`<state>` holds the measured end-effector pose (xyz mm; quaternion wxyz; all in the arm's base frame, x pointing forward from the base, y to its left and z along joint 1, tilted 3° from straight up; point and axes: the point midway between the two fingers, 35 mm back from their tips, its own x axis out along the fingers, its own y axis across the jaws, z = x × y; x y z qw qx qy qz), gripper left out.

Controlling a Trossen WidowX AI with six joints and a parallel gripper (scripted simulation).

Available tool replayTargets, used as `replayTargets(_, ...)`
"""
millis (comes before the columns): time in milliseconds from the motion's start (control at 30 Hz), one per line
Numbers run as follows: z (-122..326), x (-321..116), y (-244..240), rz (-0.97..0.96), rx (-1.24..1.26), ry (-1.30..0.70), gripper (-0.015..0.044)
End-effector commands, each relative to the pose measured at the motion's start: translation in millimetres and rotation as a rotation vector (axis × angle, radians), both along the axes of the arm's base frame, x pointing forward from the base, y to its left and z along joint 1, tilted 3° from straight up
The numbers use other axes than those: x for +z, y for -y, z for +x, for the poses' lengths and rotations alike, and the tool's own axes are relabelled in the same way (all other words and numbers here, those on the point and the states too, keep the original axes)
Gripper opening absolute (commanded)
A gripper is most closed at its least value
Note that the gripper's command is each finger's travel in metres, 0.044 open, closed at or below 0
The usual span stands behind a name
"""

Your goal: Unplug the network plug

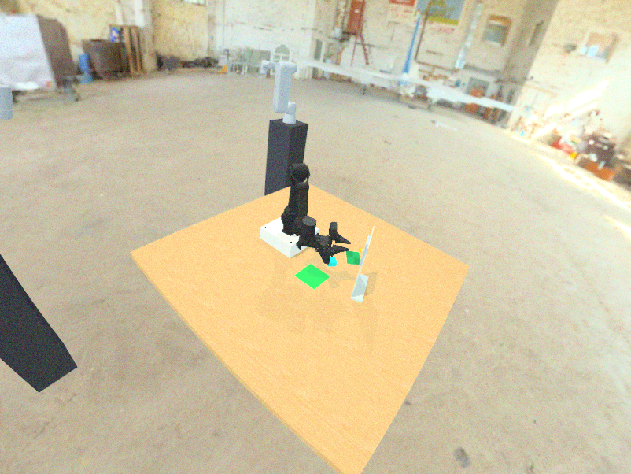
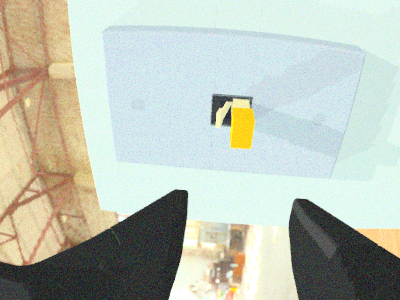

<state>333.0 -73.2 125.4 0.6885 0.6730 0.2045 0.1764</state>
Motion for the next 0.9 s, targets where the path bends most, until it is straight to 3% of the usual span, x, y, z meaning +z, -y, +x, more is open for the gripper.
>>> replayTargets(0,7.2,0.5,-0.9,0.001,-0.002,0.001,0.0156)
replayTargets(867,46.7,-0.1,-13.1,0.003,-0.002,0.005,0.0156)
